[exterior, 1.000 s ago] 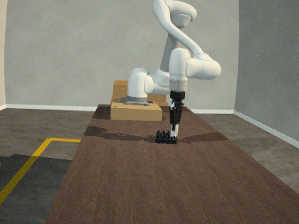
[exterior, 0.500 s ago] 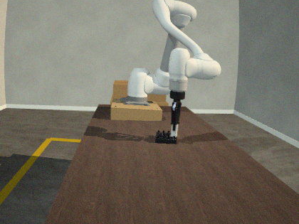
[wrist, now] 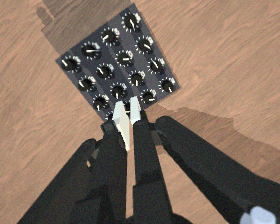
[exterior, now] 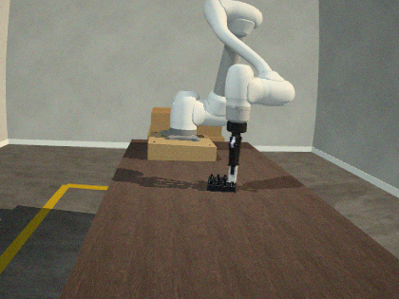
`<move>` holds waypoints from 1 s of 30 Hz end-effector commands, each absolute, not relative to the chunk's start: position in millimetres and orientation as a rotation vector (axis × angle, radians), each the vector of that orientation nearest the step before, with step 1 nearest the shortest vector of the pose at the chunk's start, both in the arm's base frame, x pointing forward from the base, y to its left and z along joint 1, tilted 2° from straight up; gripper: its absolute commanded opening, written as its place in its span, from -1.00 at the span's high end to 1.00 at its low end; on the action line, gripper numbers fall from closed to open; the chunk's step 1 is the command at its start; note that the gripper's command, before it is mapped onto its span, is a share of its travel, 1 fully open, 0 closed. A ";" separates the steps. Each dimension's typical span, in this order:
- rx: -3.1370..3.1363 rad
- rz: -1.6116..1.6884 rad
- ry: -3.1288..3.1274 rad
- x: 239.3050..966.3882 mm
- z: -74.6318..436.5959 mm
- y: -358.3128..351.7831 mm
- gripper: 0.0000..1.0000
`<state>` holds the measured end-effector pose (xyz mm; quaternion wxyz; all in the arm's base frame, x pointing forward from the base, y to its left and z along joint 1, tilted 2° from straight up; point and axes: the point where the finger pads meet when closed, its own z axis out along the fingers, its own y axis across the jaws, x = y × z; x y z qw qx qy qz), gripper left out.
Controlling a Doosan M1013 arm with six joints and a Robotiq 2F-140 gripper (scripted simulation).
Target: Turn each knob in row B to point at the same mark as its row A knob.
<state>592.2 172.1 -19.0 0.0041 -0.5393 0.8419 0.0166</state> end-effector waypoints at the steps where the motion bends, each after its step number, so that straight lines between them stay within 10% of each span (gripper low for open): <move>1: -1.690 0.052 2.638 592.2 -19.0 172.1 0.90; 30: -1.690 0.052 2.638 592.2 -17.7 172.1 0.77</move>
